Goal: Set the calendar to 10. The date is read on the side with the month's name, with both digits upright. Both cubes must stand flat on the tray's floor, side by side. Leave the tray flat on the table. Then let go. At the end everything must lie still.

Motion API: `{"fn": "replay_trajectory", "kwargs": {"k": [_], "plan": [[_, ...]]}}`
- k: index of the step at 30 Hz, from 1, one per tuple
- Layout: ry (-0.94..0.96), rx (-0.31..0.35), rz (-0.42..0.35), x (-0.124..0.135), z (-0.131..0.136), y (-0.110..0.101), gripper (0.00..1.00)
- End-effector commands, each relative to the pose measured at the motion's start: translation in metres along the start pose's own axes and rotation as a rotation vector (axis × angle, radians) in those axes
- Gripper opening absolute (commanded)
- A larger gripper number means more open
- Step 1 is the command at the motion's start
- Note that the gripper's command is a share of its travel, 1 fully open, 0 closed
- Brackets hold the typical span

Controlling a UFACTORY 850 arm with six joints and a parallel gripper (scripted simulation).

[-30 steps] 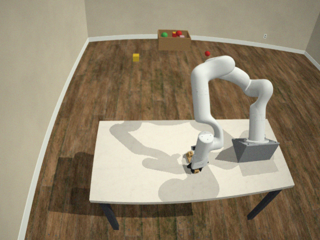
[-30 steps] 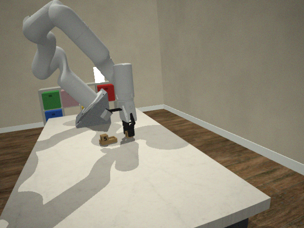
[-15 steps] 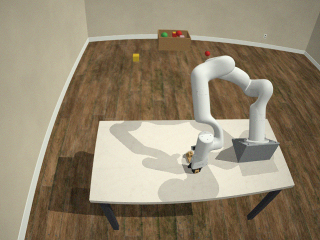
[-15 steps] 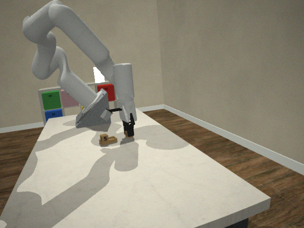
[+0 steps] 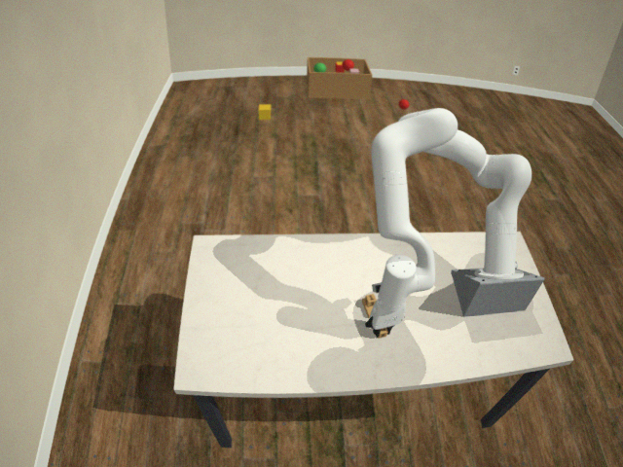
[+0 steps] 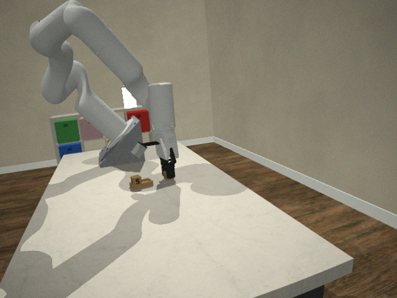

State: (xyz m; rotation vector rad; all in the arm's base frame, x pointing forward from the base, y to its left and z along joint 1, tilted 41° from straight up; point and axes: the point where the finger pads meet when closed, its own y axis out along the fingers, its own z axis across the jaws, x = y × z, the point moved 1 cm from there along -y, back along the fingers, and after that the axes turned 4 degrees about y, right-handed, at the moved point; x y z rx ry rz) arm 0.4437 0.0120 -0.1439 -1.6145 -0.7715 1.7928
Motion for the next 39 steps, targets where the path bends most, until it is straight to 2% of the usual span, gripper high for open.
{"fn": "replay_trajectory", "kwargs": {"k": [1,12,16,23,25,31,39], "plan": [[0.0,-0.001,0.0,0.0,-0.001,-0.001,0.27],[0.0,-0.001,0.0,0.0,-0.001,-0.004,0.27],[0.0,-0.001,0.0,0.0,-0.001,-0.021,0.27],[0.0,-0.001,0.0,0.0,-0.001,-0.073,0.27],[0.0,-0.001,0.0,0.0,-0.001,-0.073,0.27],[0.0,-0.001,0.0,0.0,-0.001,-0.099,0.27],[0.0,-0.001,0.0,0.0,-0.001,-0.101,0.27]]}}
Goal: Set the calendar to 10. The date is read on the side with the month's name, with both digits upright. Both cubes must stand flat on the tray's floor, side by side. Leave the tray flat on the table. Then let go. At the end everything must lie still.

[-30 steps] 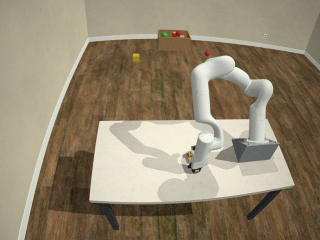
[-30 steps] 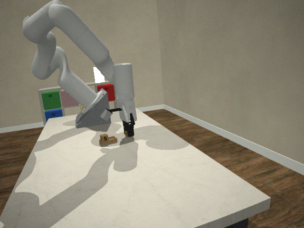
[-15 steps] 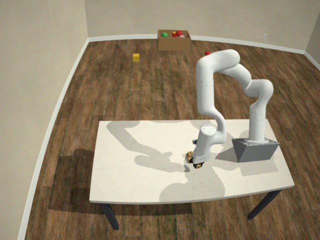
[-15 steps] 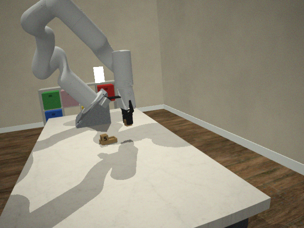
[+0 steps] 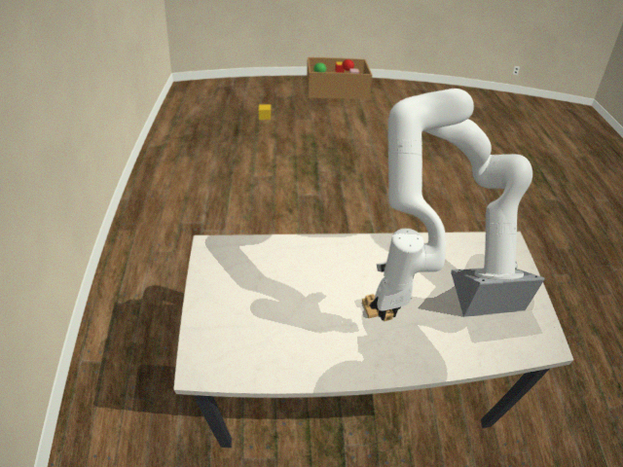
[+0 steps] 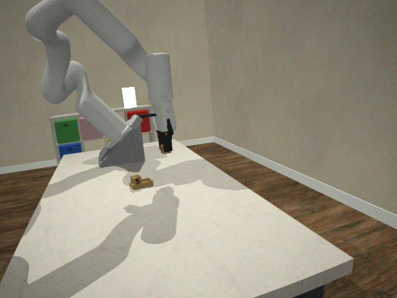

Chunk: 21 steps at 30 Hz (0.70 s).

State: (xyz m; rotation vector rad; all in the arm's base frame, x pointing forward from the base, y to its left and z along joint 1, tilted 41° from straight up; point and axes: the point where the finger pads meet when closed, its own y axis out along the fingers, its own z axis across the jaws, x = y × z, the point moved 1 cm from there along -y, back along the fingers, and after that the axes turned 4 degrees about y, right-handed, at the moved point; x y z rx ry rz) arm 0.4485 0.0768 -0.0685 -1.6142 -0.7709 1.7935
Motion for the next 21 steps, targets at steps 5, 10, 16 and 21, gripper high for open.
{"fn": "replay_trajectory", "kwargs": {"k": [5,10,16,21], "plan": [[0.001,-0.002,-0.001,-0.007,-0.002,-0.002,0.27],[0.005,-0.002,-0.002,-0.071,-0.007,-0.01,0.27],[0.007,-0.002,-0.001,-0.09,-0.006,-0.011,0.27],[0.007,-0.002,-0.001,-0.09,-0.006,-0.011,0.27]]}}
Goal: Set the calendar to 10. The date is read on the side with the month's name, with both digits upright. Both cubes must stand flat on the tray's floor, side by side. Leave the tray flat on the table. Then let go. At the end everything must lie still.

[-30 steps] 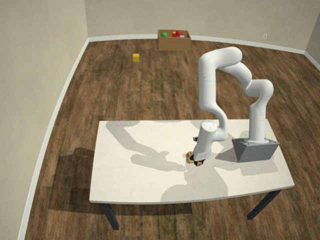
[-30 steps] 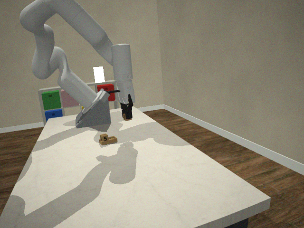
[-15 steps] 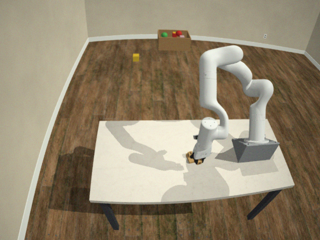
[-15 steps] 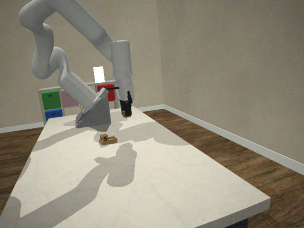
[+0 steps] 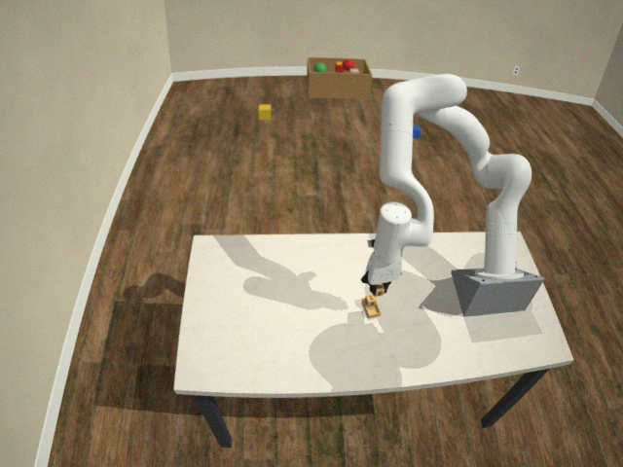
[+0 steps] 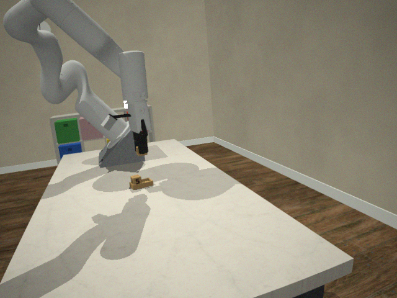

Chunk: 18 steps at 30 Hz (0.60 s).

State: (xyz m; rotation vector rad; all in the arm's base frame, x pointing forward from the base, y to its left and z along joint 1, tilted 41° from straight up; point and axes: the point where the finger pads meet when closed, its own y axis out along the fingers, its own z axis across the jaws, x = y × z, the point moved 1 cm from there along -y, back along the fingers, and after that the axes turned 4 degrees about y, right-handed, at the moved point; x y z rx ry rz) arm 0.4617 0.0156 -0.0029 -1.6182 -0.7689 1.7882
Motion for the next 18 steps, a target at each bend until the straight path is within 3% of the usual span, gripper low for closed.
{"fn": "replay_trajectory", "kwargs": {"k": [1,18], "plan": [[0.001,-0.002,-0.001,0.0,-0.001,-0.001,0.27],[0.001,-0.002,-0.001,0.0,-0.001,0.016,0.27]]}}
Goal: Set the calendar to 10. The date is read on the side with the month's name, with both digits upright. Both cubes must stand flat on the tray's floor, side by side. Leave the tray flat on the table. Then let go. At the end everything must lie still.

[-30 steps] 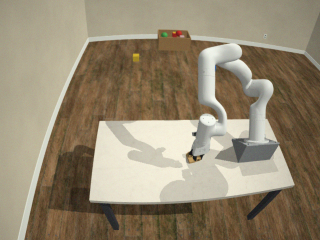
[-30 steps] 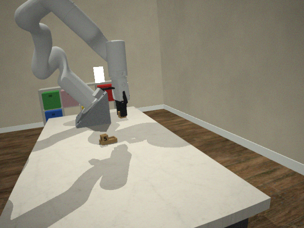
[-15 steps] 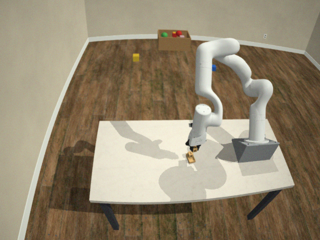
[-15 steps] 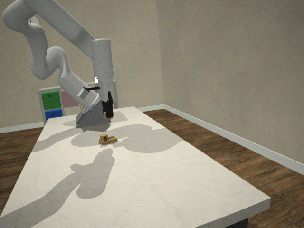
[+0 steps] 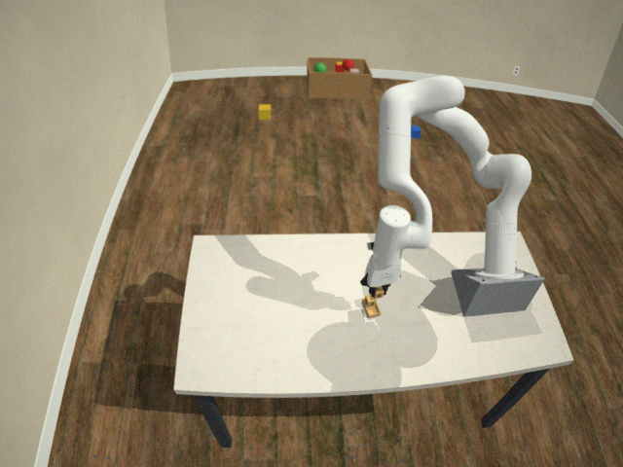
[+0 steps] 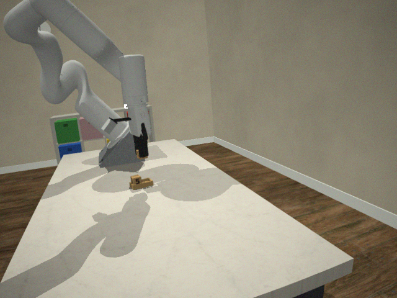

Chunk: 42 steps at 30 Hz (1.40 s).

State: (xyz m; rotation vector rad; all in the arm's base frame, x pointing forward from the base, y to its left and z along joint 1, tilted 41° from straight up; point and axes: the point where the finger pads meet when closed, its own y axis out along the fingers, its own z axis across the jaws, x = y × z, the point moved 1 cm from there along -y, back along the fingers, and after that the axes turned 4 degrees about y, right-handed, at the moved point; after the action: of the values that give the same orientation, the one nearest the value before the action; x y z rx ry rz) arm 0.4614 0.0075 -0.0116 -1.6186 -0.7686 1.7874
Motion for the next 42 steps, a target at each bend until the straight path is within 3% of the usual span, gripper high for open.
{"fn": "replay_trajectory", "kwargs": {"k": [1,13,42], "plan": [[0.001,-0.002,0.0,0.0,-0.001,0.007,0.27],[0.001,-0.002,0.0,0.0,-0.001,0.044,0.27],[0.001,-0.002,0.0,0.0,-0.001,0.053,0.27]]}}
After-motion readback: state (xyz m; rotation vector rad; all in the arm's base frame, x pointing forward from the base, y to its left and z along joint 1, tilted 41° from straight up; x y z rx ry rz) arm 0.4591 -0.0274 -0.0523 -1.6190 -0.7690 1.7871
